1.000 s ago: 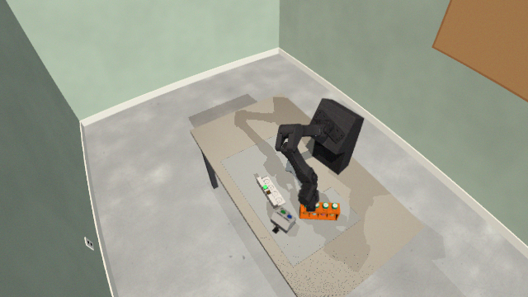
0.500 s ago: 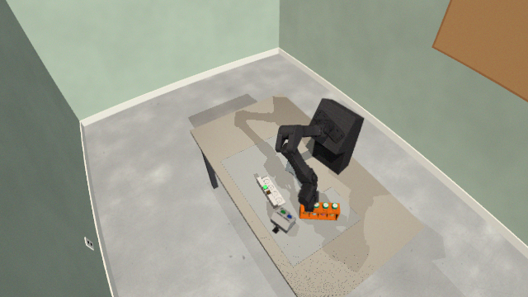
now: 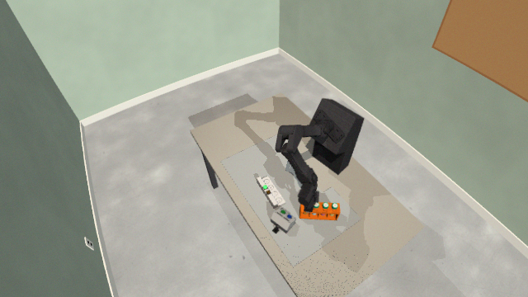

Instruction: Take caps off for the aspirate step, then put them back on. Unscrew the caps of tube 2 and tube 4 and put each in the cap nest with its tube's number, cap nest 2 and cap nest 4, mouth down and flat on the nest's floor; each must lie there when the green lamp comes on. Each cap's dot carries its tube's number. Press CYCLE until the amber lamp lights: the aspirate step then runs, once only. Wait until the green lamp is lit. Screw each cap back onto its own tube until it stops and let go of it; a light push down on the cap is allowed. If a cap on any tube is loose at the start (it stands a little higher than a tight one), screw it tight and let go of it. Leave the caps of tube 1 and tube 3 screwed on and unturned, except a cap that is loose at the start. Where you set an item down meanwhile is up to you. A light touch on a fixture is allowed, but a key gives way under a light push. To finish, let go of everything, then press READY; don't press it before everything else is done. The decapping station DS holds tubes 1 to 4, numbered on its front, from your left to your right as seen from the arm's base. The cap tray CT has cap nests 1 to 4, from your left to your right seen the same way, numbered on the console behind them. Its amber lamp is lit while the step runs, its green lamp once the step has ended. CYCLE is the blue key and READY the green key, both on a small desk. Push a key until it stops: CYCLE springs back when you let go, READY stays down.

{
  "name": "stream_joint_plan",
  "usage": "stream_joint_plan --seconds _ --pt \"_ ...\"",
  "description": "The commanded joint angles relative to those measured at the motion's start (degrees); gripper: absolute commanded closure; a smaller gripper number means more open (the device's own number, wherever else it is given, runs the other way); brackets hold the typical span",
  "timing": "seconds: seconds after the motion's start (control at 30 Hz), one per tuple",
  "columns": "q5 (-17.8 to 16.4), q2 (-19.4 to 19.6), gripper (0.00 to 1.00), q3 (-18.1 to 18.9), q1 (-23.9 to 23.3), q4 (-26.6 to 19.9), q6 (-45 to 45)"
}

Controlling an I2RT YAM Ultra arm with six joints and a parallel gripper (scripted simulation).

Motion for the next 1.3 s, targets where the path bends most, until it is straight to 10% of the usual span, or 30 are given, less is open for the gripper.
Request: stream_joint_plan --seconds 0.0,0.7,0.97,1.0,1.27 --pt "-0.3 -0.2 1.0 0.1 0.1 0.1 5.8" --pt "-0.4 0.0 1.0 0.2 0.0 0.2 42.0" --pt "-0.4 0.0 1.0 0.2 0.0 0.3 43.1" --pt "-0.4 0.0 0.51 0.2 0.0 0.3 43.1" --pt "-0.4 0.0 0.51 0.2 0.0 0.3 43.1"
